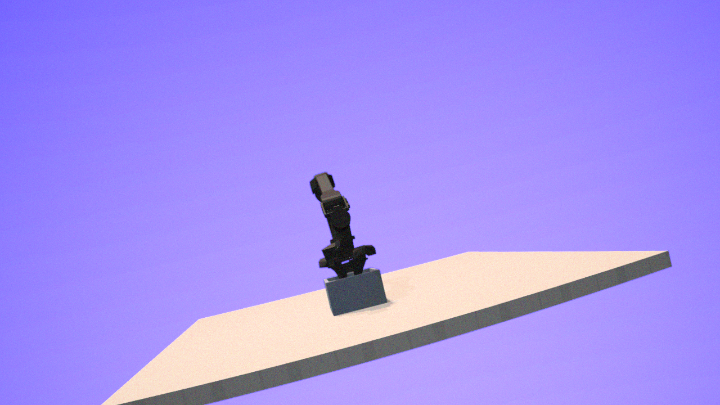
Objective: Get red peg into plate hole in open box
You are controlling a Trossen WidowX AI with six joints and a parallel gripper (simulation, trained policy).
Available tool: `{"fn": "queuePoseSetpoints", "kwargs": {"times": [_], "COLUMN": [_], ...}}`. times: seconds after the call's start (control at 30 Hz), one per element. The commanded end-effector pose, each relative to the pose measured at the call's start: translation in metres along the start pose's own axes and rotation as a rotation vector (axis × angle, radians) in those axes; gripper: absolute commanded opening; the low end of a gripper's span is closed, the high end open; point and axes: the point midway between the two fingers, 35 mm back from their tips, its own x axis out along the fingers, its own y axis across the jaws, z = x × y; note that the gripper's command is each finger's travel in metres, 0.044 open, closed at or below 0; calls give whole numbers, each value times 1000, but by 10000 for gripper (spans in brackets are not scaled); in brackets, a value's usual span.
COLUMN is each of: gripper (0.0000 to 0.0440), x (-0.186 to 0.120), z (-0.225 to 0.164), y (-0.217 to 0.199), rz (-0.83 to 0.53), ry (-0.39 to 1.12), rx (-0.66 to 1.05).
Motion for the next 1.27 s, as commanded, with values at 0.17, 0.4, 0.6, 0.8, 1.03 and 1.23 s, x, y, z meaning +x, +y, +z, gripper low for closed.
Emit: {"fn": "queuePoseSetpoints", "kwargs": {"times": [0.17, 0.4, 0.6, 0.8, 1.03, 1.23], "gripper": [433, 440, 440, 440, 440, 440], "x": [2, -6, -13, -19, -19, -19], "z": [25, 45, 62, 76, 77, 77], "y": [9, 12, 14, 15, 15, 15], "rz": [-5, 11, 18, 28, 29, 29], "ry": [-24, -73, -114, -154, -155, -157], "rx": [-26, -11, 5, 20, 21, 22]}}
